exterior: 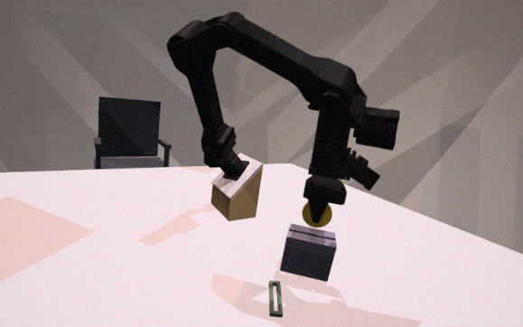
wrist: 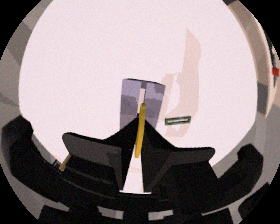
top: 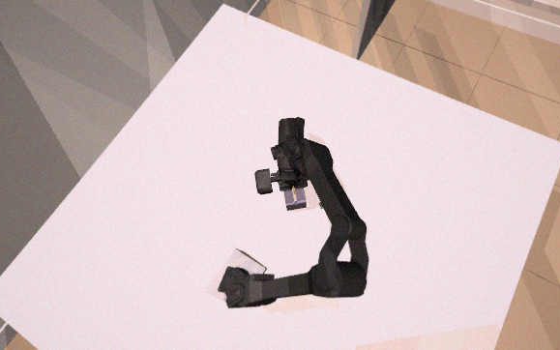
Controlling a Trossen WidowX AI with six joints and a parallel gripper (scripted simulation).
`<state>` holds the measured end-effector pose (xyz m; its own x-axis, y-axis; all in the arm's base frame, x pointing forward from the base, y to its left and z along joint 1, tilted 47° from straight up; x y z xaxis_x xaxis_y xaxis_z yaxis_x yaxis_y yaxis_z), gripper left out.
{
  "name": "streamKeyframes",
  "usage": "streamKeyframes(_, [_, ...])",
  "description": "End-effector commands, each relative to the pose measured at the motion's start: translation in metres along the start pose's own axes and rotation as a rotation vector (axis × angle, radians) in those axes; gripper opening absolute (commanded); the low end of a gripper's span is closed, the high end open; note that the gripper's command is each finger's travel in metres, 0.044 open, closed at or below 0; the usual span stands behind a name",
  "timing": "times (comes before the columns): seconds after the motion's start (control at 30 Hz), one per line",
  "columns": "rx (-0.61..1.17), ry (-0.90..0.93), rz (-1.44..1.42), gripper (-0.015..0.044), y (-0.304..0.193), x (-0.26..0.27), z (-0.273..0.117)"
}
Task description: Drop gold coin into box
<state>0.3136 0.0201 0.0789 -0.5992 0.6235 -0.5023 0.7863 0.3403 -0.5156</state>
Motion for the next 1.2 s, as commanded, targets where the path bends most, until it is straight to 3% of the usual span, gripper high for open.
streamKeyframes(0.0, [0.006,-0.002,-0.011,0.0000,-0.001,0.002,0.003])
streamKeyframes(1.0, [0.006,-0.003,-0.009,0.0000,-0.001,0.001,0.016])
streamKeyframes(1.17, [0.000,0.001,-0.001,0.0131,-0.001,0.000,0.014])
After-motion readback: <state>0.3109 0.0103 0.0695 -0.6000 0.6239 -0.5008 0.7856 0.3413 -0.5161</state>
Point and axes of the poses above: the point midway between the two fingers, 35 mm back from their tips, its own z axis out along the fingers, its own x axis across the jaws, y = z × x, the point moved 10 cm from there along -z, back along the fingers, and after that the axes turned 5 degrees about -z, right-handed, at the moved point
